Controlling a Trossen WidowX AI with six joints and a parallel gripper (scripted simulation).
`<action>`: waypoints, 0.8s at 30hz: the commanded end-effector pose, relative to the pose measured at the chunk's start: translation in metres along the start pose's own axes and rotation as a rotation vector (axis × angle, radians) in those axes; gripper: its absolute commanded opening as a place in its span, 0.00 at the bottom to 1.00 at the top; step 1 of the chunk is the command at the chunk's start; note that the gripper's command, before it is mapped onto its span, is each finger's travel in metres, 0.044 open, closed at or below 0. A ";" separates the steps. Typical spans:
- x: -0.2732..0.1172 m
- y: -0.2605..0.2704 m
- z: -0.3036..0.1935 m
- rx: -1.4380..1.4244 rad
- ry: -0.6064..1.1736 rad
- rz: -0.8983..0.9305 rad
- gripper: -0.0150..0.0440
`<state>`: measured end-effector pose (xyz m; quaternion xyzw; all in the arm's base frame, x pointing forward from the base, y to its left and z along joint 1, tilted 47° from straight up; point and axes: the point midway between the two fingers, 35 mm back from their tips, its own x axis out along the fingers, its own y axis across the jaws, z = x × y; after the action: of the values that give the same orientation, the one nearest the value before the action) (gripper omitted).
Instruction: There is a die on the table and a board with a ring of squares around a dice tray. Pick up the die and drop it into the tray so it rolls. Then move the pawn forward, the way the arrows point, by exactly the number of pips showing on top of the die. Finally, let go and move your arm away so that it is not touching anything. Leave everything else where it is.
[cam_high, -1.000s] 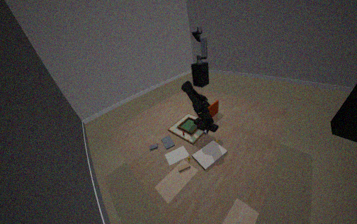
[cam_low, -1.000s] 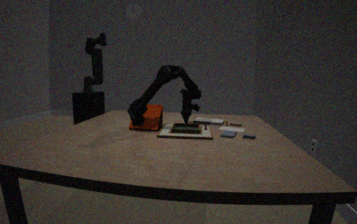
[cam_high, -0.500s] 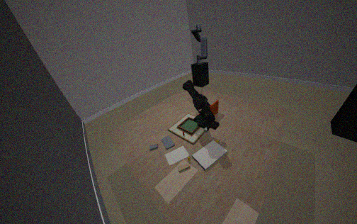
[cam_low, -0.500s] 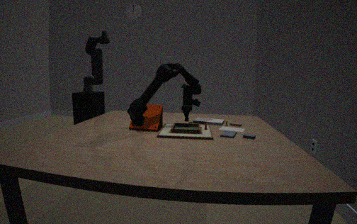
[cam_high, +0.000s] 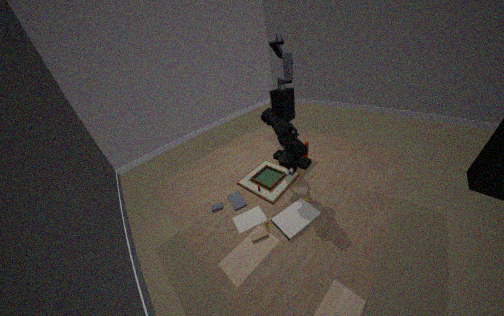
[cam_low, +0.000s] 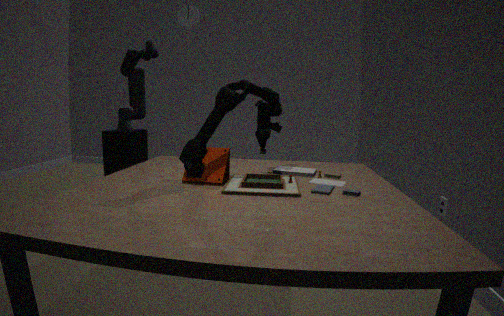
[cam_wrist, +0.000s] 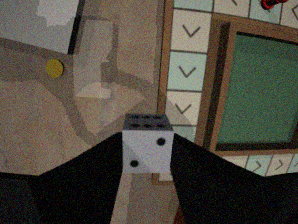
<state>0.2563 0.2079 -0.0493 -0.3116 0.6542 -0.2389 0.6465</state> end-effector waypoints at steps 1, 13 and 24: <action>-0.011 -0.002 -0.001 0.008 0.000 0.008 0.25; -0.006 -0.031 0.007 -0.264 -0.003 0.012 0.25; 0.001 -0.064 0.014 -0.578 -0.006 0.012 0.25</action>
<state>0.2725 0.1723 -0.0137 -0.4525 0.6956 -0.0739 0.5531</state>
